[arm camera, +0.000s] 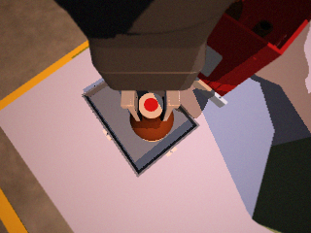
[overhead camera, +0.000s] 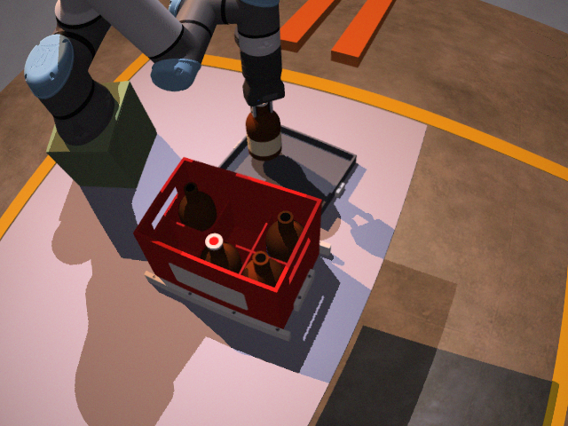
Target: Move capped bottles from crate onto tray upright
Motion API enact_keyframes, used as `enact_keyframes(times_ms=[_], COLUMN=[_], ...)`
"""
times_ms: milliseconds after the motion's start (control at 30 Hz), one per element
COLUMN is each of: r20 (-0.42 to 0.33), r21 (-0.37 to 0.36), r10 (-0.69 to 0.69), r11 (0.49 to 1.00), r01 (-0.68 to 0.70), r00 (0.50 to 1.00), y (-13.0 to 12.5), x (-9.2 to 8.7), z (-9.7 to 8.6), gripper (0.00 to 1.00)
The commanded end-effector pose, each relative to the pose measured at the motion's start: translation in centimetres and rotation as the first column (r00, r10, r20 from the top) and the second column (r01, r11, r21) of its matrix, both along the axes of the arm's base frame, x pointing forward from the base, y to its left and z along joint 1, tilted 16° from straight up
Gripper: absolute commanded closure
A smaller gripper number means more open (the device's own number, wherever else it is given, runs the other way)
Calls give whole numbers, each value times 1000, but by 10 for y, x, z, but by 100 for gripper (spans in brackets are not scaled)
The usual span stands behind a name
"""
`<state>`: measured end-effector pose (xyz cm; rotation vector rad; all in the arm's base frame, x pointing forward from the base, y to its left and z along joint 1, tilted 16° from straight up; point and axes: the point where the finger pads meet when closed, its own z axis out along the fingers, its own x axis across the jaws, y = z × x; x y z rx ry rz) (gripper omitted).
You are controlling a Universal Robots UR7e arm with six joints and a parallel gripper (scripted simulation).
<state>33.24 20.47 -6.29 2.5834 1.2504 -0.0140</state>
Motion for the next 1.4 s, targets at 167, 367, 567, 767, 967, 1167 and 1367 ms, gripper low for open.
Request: enact_keyframes(times_ms=[167, 367, 567, 767, 967, 1167, 1367], r20=[2, 2, 2, 2, 2, 2, 2], r21=[1, 1, 1, 1, 1, 1, 1], r10=[0, 1, 0, 1, 1, 1, 1], r11=[1000, 1000, 1000, 1000, 1000, 1000, 1000], r01=[0, -1, 0, -1, -1, -1, -1], r00=[1000, 1000, 1000, 1000, 1000, 1000, 1000], y=[0, -1, -1, -2, -2, -3, -3], x=[1, 1, 1, 1, 2, 2, 2], z=[-3, -6, -6, -8, -10, -11, -14], gripper=[100, 100, 100, 100, 100, 100, 100])
